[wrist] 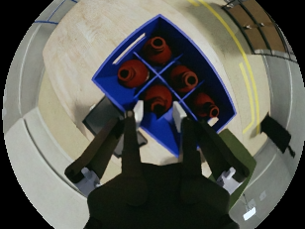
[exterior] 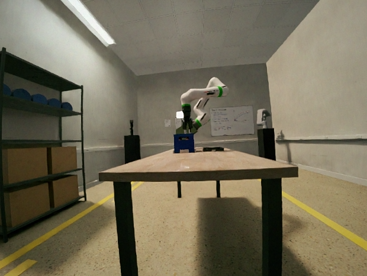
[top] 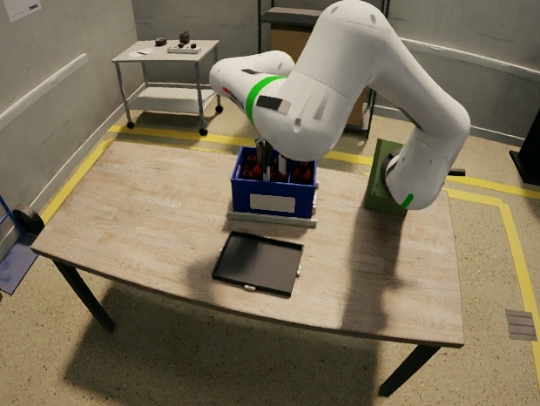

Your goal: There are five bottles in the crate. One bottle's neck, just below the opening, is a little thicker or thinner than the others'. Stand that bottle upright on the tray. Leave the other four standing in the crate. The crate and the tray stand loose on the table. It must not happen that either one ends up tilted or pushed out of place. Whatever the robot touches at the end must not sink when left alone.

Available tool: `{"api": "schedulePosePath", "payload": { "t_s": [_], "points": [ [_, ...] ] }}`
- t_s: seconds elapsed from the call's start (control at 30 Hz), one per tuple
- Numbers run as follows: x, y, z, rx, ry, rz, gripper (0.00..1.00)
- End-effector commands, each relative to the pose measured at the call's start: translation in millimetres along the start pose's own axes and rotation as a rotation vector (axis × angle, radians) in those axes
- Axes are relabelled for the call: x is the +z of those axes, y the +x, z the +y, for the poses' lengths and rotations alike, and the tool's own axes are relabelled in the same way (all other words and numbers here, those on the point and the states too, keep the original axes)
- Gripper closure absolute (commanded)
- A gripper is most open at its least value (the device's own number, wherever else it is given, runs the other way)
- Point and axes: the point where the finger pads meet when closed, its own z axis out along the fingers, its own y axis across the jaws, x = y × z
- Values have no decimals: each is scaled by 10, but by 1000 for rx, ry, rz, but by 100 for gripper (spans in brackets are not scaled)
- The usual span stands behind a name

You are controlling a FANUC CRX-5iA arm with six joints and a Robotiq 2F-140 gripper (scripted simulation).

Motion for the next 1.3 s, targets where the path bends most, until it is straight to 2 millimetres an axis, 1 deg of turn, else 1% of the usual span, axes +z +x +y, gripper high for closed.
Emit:
{"api": "schedulePosePath", "payload": {
  "t_s": [0.0, 0.27, 0.33, 0.6, 0.77, 1.0, 1.03, 1.27],
  "points": [
    [-117, 4, 1, 0, 0, 1, 56],
    [-394, 4, 1, 0, 0, 1, 56],
    [-394, 4, 1, 0, 0, 1, 56],
    [-603, 4, 1, 0, 0, 1, 56],
    [-660, 4, 1, 0, 0, 1, 56],
    [-670, 4, 1, 0, 0, 1, 56],
    [-670, 4, 1, 0, 0, 1, 90],
    [-670, 4, 1, 0, 0, 1, 90]
  ]
}}
